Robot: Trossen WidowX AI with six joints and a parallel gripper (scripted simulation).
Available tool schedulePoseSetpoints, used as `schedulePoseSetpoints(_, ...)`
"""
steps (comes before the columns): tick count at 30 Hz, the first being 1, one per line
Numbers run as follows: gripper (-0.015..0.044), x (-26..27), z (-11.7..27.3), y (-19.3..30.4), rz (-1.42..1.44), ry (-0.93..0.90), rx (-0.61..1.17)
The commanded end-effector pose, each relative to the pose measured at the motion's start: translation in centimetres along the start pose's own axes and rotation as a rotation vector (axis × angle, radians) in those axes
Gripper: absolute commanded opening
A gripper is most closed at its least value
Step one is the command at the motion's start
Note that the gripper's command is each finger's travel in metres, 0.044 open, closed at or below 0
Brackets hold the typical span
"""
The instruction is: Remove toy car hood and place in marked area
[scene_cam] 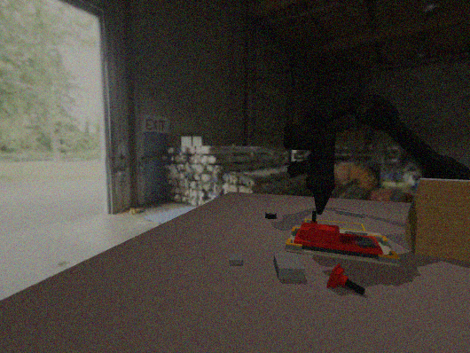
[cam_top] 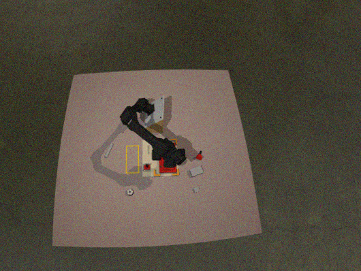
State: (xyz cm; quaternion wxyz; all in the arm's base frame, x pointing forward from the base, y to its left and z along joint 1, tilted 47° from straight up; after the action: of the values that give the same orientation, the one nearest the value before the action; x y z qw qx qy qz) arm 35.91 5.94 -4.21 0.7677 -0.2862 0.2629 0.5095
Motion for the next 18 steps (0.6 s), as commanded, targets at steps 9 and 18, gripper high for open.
schedulePoseSetpoints(9, 0.044, -0.1, -1.4, 0.2, 0.011, 0.01, 0.004)
schedulePoseSetpoints(18, 0.044, -0.1, -2.2, 0.1, 0.011, 0.01, 0.004)
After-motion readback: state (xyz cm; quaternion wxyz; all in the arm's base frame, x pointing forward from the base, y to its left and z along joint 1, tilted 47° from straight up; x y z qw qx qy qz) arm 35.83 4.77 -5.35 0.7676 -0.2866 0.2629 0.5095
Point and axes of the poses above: the point midway between the two fingers, 35 mm back from their tips, its own z axis back along the fingers, its own x axis across the jaws, y = z × x, the point moved 3 cm from there along z, back along the fingers, and after that the axes turned 14 degrees about -z, right-handed, at the moved point
